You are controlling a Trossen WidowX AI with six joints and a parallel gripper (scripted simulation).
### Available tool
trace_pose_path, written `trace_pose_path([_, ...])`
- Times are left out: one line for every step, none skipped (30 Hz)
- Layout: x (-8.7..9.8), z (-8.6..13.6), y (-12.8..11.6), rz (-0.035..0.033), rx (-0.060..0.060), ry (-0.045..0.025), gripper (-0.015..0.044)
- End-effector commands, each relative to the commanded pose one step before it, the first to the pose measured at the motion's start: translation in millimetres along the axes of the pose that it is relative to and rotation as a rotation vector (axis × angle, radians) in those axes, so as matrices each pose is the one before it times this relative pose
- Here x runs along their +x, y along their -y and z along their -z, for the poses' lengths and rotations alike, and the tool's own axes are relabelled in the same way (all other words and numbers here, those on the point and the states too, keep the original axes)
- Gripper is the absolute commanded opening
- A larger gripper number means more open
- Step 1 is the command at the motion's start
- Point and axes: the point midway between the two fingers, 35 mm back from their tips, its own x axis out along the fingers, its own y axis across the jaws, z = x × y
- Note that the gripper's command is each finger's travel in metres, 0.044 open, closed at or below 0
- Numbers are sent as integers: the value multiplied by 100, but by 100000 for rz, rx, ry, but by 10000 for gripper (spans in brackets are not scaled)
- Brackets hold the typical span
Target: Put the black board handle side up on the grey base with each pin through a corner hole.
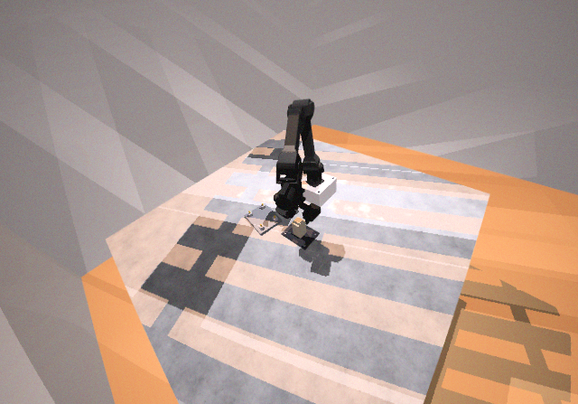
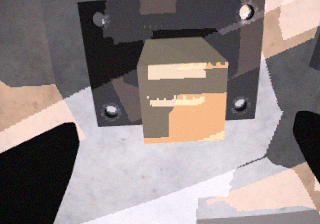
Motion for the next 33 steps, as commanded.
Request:
trace_pose_path([546,8,-64,-429,-166,-124,440])
trace_pose_path([165,-19,-7,1,0,1,440])
trace_pose_path([164,-18,-6,1,0,1,440])
trace_pose_path([164,-16,-6,1,0,1,440])
trace_pose_path([164,-15,-5,1,0,1,440])
trace_pose_path([164,-14,-5,1,0,1,440])
trace_pose_path([164,-13,-4,1,0,1,440])
trace_pose_path([163,-12,-4,1,0,1,440])
trace_pose_path([163,-11,-3,1,-5,3,440])
trace_pose_path([163,-10,-2,1,-5,2,440])
trace_pose_path([163,-9,-2,2,-5,2,440])
trace_pose_path([162,-8,-1,2,-5,2,440])
trace_pose_path([162,-7,-1,2,-5,2,440])
trace_pose_path([162,-6,0,2,-5,2,440])
trace_pose_path([162,-5,0,2,-5,2,440])
trace_pose_path([161,-4,0,2,-5,2,440])
trace_pose_path([161,-3,1,2,-5,2,440])
trace_pose_path([161,-2,1,2,-5,2,440])
trace_pose_path([161,-1,2,2,2,-1,440])
trace_pose_path([161,0,2,2,2,-1,440])
trace_pose_path([161,1,3,2,2,-2,440])
trace_pose_path([160,2,3,2,2,-2,440])
trace_pose_path([160,3,3,2,2,-2,440])
trace_pose_path([160,4,4,2,2,-2,440])
trace_pose_path([159,5,4,2,2,-2,440])
trace_pose_path([159,6,5,2,2,-2,440])
trace_pose_path([159,7,5,2,2,-2,440])
trace_pose_path([158,8,6,2,2,-2,440])
trace_pose_path([157,9,6,2,2,-2,440])
trace_pose_path([158,10,7,2,2,-3,440])
trace_pose_path([157,11,7,2,2,-3,440])
trace_pose_path([157,12,8,2,2,-3,440])
trace_pose_path([157,13,8,2,2,-3,440])
